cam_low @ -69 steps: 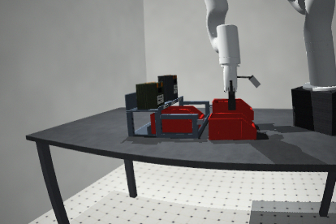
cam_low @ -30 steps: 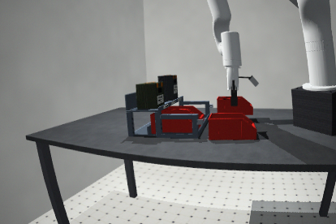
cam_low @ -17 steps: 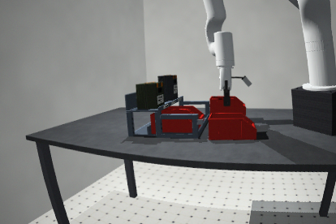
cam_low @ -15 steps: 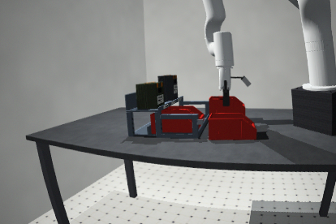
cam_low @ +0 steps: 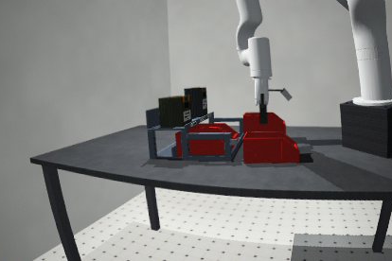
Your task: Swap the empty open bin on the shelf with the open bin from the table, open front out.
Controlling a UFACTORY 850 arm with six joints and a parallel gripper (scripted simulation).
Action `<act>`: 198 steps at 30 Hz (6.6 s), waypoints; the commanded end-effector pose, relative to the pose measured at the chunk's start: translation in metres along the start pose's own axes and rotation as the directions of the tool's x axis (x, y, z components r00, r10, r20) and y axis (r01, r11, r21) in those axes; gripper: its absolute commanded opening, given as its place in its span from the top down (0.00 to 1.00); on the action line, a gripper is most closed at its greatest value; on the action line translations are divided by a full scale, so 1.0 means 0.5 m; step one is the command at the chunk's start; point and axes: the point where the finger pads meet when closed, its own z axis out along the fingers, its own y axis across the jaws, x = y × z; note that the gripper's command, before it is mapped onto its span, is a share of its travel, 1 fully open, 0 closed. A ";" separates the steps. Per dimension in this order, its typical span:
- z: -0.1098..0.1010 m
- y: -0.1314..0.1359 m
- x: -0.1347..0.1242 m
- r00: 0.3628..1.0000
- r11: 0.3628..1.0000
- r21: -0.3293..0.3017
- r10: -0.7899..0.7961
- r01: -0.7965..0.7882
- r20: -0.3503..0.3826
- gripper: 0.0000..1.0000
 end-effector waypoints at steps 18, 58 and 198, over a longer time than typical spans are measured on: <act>-0.002 0.001 -0.003 1.000 1.000 -0.004 0.000 0.000 -0.016 1.00; -0.012 0.001 -0.010 0.994 1.000 -0.004 0.000 0.000 -0.111 1.00; -0.028 0.000 -0.033 0.961 1.000 0.002 0.000 0.001 -0.277 1.00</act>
